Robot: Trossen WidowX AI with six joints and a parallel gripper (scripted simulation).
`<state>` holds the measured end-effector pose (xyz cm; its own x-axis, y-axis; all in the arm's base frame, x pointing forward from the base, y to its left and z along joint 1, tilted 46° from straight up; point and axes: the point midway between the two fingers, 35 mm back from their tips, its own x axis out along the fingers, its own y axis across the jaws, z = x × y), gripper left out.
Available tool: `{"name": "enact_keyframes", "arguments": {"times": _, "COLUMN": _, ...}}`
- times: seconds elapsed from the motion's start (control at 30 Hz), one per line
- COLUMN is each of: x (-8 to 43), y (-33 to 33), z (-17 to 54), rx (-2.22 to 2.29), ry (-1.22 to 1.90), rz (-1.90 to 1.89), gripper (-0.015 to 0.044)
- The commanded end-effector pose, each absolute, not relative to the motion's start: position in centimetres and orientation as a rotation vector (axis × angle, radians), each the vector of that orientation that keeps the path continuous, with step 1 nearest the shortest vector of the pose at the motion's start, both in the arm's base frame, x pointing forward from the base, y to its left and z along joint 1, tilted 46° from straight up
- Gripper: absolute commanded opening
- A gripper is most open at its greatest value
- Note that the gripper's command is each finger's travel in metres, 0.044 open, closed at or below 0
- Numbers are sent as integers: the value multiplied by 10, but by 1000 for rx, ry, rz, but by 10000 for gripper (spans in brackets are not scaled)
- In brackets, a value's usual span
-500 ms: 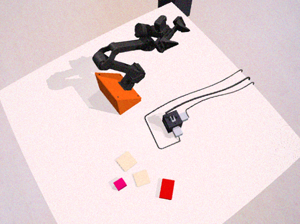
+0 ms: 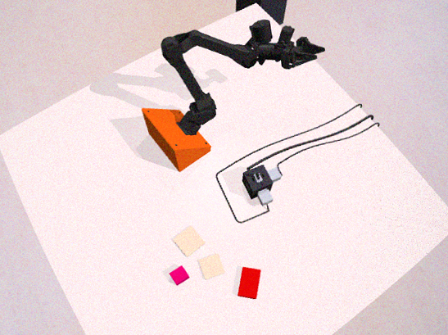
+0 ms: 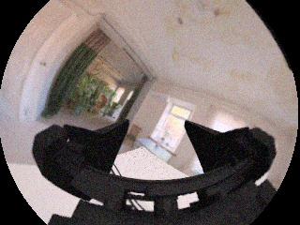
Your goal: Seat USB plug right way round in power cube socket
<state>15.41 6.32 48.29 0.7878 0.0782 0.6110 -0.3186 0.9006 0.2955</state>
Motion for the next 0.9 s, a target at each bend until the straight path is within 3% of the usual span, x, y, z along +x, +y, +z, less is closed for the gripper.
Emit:
{"name": "enact_keyframes", "arguments": {"times": 0.0, "x": 208, "y": 113, "z": 460, "rx": 270, "ry": -433, "rz": 296, "gripper": 440}}
{"name": "enact_keyframes", "arguments": {"times": 0.23, "x": 298, "y": 140, "z": 373, "rx": 235, "ry": 52, "rz": 319, "gripper": 440}}
{"name": "enact_keyframes", "arguments": {"times": 0.43, "x": 348, "y": 108, "z": 270, "rx": 436, "ry": 572, "rz": 169, "gripper": 440}}
{"name": "enact_keyframes", "arguments": {"times": 0.67, "x": 340, "y": 43, "z": 162, "rx": 989, "ry": 1233, "rz": -243, "gripper": 440}}
{"name": "enact_keyframes", "arguments": {"times": 0.87, "x": 310, "y": -2, "z": 129, "rx": 1649, "ry": 1644, "rz": -743, "gripper": 440}}
